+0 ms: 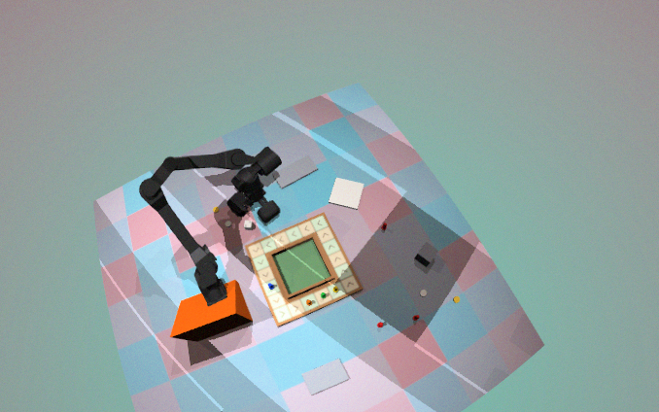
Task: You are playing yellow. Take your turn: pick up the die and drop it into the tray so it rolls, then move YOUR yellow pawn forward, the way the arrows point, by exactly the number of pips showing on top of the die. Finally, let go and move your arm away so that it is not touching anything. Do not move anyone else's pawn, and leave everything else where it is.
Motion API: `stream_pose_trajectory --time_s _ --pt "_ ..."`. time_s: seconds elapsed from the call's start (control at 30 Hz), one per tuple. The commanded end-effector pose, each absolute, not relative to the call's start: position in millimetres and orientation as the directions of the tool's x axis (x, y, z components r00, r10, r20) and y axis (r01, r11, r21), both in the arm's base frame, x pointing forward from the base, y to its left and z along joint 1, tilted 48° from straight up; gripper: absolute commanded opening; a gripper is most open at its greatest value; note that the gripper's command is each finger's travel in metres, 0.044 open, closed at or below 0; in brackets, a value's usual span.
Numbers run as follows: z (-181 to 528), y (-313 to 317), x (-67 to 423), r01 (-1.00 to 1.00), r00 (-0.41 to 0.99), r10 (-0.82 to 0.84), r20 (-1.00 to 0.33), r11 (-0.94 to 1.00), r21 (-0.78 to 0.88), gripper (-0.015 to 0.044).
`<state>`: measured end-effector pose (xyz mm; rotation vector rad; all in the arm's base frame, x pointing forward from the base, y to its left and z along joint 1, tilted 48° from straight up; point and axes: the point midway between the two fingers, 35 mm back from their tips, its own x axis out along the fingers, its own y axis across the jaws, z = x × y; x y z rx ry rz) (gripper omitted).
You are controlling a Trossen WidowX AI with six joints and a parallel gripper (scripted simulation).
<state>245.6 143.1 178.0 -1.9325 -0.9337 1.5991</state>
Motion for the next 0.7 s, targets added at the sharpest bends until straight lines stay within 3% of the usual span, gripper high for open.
stream_pose_trajectory --time_s 0.0,0.13,0.3,0.5,0.67 --pt "178 143 245 0.193 0.094 0.745 -0.661 -0.664 -0.722 0.0374" --pt "177 141 240 -0.138 0.096 0.744 -0.662 -0.648 -0.749 0.0275" --pt "176 138 232 -0.595 0.1 0.742 -0.663 -0.489 -0.637 0.0275" --pt "175 134 222 -0.942 0.104 0.74 -0.665 -0.141 -0.304 0.0275" --pt "173 132 214 -0.989 0.107 0.738 -0.666 0.151 0.008 0.0275"
